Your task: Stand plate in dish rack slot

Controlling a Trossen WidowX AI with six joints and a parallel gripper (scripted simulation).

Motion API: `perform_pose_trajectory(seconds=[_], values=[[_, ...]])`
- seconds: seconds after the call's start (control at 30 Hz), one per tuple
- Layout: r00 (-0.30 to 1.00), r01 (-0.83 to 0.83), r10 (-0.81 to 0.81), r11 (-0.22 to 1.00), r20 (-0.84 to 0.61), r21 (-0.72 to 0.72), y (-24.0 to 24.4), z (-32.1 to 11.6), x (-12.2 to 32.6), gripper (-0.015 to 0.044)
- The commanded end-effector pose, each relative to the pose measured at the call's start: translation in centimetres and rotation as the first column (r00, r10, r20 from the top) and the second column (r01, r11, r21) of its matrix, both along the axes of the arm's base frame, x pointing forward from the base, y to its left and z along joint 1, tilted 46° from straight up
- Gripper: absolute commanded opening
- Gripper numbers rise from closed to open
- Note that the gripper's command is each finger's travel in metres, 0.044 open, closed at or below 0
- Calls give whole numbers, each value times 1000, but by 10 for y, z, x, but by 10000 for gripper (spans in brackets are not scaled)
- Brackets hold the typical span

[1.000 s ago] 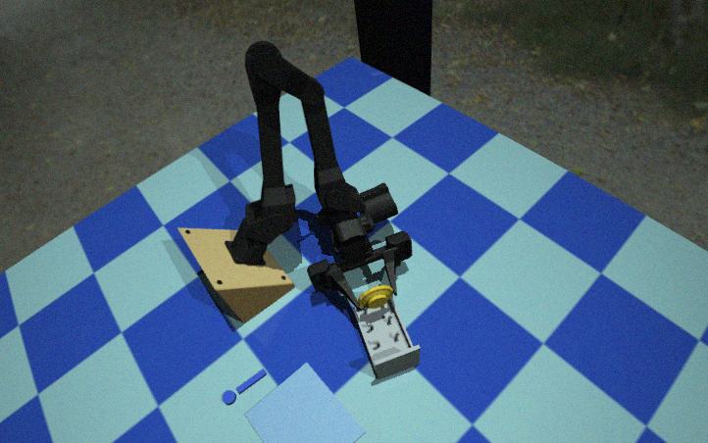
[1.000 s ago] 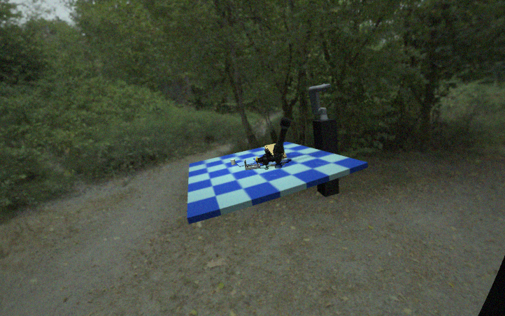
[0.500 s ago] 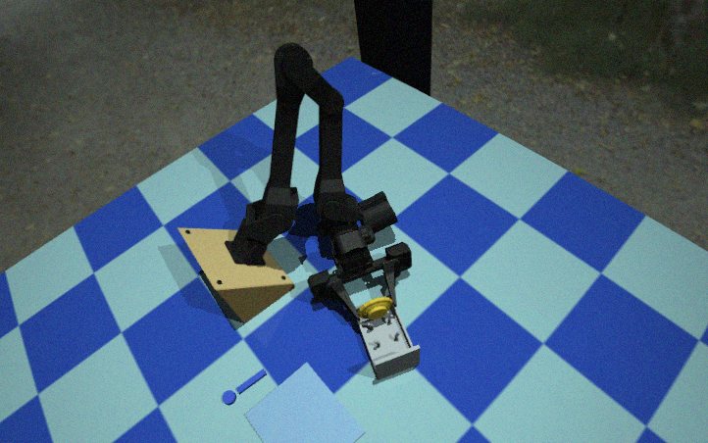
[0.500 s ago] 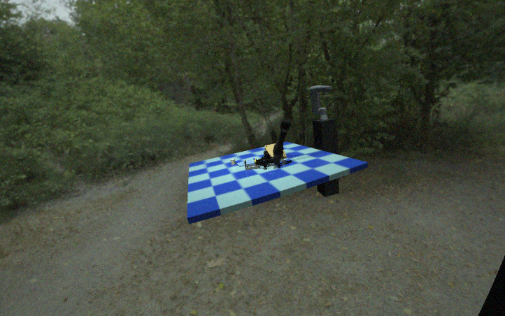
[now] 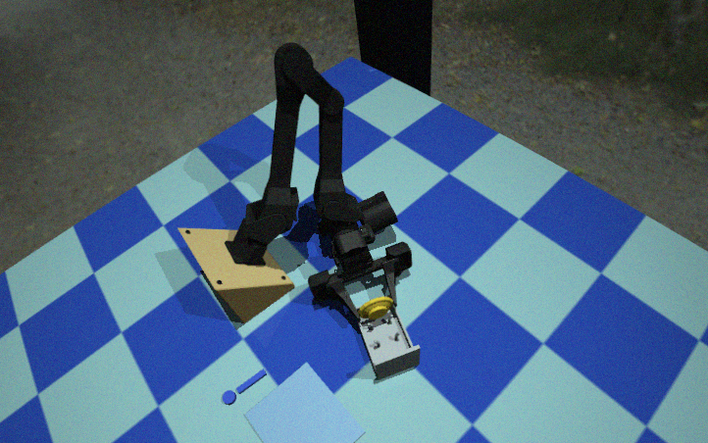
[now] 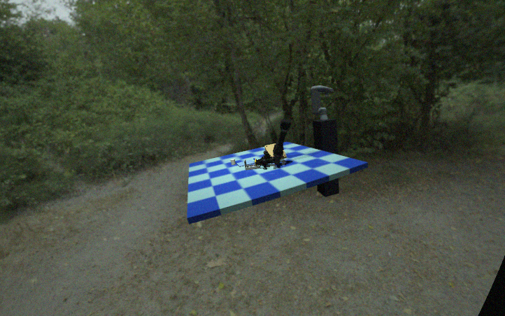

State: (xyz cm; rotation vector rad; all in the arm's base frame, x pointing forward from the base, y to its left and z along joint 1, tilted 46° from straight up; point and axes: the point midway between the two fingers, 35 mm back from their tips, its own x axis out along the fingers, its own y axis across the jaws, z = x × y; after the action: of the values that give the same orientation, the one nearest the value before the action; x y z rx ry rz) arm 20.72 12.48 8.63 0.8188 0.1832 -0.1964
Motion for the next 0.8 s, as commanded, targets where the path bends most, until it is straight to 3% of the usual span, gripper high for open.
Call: perform_pose_trajectory(seconds=[0.0, 0.37, 0.77], values=[[1000, 0, 0, 1000, 0, 0, 0, 0, 0, 105], [1000, 0, 0, 1000, 0, 0, 0, 0, 0, 394], [1000, 5, -5, 1000, -17, 0, -8, 12, 7, 400]])
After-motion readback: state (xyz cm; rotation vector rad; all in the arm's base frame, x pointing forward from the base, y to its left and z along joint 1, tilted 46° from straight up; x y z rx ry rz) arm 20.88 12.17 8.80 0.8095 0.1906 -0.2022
